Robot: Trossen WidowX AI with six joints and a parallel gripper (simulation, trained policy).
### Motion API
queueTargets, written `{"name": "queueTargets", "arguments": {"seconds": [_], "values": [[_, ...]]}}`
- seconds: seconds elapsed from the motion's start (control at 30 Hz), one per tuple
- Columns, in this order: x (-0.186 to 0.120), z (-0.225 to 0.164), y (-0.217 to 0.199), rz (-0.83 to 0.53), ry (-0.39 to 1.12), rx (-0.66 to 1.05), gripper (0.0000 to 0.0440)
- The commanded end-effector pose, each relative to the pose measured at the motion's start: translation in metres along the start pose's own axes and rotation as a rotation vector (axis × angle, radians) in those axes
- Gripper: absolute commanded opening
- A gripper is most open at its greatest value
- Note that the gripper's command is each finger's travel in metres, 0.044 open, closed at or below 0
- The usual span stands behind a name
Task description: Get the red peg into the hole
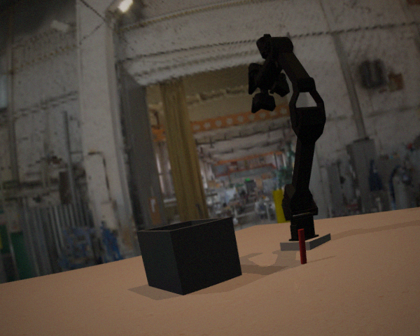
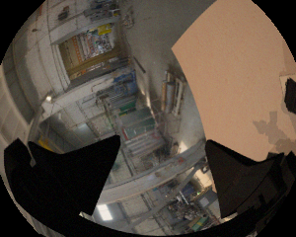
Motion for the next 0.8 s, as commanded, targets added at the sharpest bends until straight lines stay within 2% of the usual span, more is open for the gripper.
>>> {"name": "queueTargets", "arguments": {"seconds": [0.0, 0.03, 0.43, 0.77], "values": [[0.001, -0.001, -0.001, -0.010, 0.009, -0.001, 0.0425], [0.002, -0.002, -0.002, -0.024, 0.022, -0.001, 0.0440], [0.028, -0.032, -0.007, -0.171, 0.296, -0.070, 0.0440], [0.038, -0.068, -0.020, -0.269, 0.516, -0.167, 0.0440]]}}
Point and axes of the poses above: the point midway between the two fingers, 35 mm back from their tips, its own x axis out along the fingers, its own y axis across the jaws, z = x × y, the point moved 6 cm from there along -x, back along the fingers, and after that the axes turned 1 degree about -x, right-handed, at the moved point
